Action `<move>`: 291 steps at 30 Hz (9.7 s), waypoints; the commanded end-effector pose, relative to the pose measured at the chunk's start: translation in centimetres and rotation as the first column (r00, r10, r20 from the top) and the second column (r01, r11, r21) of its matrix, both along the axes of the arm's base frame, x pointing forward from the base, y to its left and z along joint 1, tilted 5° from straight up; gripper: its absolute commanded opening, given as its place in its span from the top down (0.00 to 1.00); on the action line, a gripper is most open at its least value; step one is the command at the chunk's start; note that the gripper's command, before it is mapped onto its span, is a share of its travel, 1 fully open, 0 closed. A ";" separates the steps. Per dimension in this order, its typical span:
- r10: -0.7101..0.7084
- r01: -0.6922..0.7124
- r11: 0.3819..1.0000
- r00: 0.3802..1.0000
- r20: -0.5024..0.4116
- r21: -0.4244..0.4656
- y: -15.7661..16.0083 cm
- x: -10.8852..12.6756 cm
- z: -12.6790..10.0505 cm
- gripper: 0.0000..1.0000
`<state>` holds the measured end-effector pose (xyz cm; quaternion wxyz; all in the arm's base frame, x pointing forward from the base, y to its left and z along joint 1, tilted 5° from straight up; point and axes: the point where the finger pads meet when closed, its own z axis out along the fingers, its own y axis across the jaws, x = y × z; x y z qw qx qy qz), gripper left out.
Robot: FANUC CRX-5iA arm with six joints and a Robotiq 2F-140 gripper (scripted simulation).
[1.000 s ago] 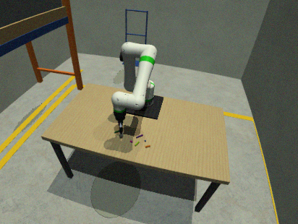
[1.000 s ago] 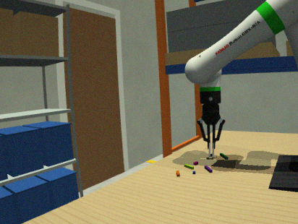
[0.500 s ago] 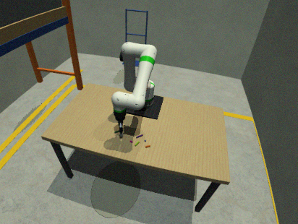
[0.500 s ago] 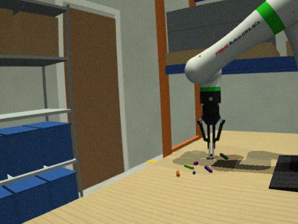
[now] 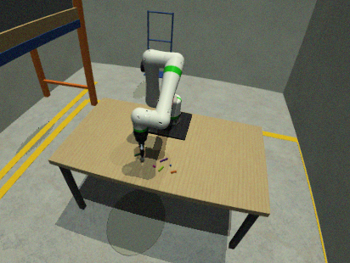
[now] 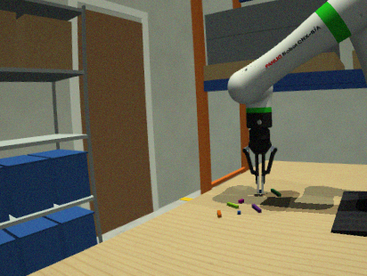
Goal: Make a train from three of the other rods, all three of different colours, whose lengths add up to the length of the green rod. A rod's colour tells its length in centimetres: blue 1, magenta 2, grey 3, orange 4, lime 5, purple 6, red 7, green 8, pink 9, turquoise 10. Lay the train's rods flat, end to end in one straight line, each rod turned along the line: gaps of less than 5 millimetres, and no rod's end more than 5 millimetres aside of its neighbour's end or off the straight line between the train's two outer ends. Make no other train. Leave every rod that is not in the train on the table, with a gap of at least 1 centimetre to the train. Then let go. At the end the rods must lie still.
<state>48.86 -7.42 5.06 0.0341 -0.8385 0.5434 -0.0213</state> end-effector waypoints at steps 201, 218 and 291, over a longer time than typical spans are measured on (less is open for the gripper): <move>0.924 -0.917 -0.381 -0.375 -0.069 -0.114 6.9 1.9 6.7 0.00; 0.622 -0.613 -0.783 -0.775 -0.109 -0.106 8.9 2.3 6.3 0.00; 0.539 -0.530 -0.842 -0.834 -0.116 -0.102 9.3 2.6 4.5 0.85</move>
